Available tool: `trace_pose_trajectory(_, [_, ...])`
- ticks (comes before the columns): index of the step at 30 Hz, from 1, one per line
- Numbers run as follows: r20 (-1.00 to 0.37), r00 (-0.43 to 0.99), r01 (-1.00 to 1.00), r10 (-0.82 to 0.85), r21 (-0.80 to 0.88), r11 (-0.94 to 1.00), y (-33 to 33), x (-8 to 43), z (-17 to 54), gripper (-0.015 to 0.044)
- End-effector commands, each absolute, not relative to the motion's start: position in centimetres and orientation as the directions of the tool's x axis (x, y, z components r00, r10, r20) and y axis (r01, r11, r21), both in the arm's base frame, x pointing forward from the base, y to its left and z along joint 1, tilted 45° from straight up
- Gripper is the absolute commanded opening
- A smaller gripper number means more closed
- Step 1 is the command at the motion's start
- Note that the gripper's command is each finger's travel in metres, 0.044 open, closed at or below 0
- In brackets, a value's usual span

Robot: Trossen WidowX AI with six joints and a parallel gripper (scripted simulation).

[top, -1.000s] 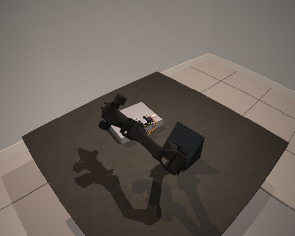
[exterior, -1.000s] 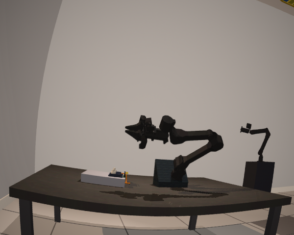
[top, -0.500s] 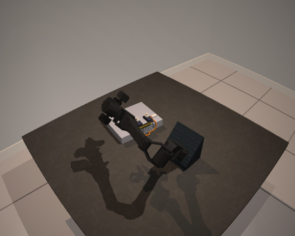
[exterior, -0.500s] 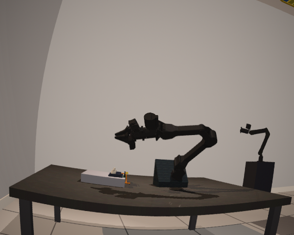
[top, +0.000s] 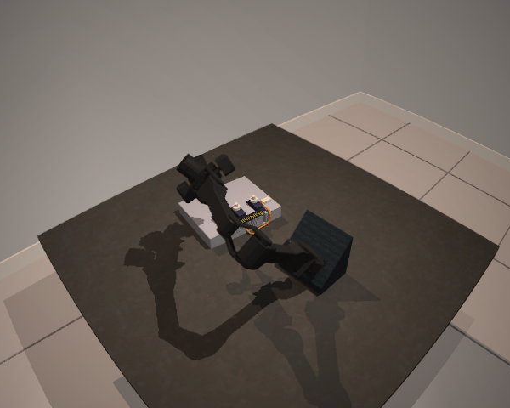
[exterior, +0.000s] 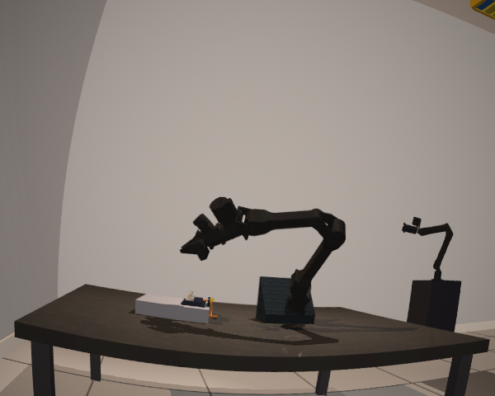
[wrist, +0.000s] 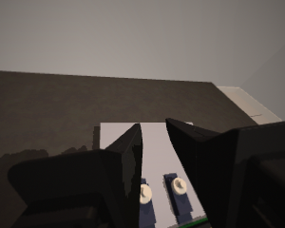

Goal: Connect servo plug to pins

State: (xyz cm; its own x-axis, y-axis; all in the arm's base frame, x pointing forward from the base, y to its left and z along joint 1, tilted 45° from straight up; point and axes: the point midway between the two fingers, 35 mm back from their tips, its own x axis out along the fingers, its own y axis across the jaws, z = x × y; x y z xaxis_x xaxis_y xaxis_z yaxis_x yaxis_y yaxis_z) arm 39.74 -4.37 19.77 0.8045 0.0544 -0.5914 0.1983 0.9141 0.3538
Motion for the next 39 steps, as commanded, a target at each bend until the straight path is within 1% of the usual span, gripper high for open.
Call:
trace_pose_trajectory(1, [-0.651, 0.756, 0.255, 0.072, 0.394, 0.883, -5.1, 40.3, 18.0, 0.0115])
trace_pose_trajectory(11, [-0.789, 0.598, 0.433, 0.140, 0.465, 0.772, -6.9, 40.8, 13.2, 0.0115])
trace_pose_trajectory(21, [-0.872, 0.429, 0.624, 0.235, 0.474, 0.621, -8.5, 40.6, 8.6, 0.0115])
trace_pose_trajectory(30, [-0.897, 0.282, 0.785, 0.340, 0.419, 0.456, -9.8, 39.7, 4.7, 0.0115])
trace_pose_trajectory(39, [-0.875, 0.152, 0.912, 0.459, 0.303, 0.276, -10.8, 38.5, 1.2, 0.0115])
